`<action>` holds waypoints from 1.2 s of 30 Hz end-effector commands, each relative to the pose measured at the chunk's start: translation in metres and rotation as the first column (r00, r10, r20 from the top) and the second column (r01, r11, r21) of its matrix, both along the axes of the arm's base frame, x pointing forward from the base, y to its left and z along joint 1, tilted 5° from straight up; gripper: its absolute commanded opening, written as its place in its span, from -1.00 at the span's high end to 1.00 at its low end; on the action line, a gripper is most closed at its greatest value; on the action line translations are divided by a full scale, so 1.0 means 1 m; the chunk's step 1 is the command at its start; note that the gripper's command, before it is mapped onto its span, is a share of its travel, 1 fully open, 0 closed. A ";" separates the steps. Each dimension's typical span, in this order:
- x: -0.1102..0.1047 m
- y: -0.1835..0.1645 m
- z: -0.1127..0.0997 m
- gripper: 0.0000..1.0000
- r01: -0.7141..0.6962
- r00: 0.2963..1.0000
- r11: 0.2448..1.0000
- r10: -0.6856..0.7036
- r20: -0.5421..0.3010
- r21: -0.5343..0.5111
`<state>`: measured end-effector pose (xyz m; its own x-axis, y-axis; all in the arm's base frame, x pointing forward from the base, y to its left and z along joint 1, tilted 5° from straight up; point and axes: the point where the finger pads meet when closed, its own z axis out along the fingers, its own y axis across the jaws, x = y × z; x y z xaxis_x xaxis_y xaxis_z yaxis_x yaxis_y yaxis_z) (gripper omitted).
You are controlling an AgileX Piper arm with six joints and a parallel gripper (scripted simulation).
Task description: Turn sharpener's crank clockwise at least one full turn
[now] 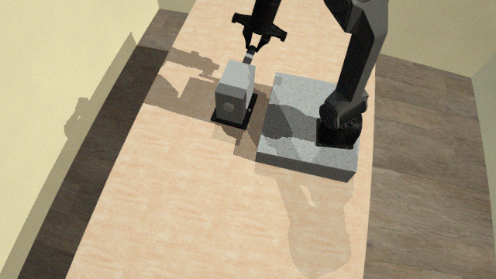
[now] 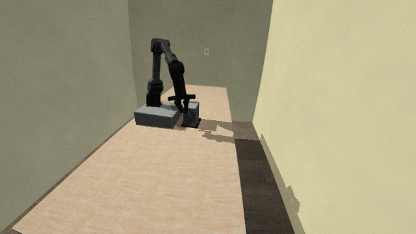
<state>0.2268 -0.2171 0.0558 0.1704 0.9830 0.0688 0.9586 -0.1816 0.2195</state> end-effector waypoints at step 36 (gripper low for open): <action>0.018 -0.003 0.002 -0.37 0.000 1.000 1.000 0.000 0.004 -0.003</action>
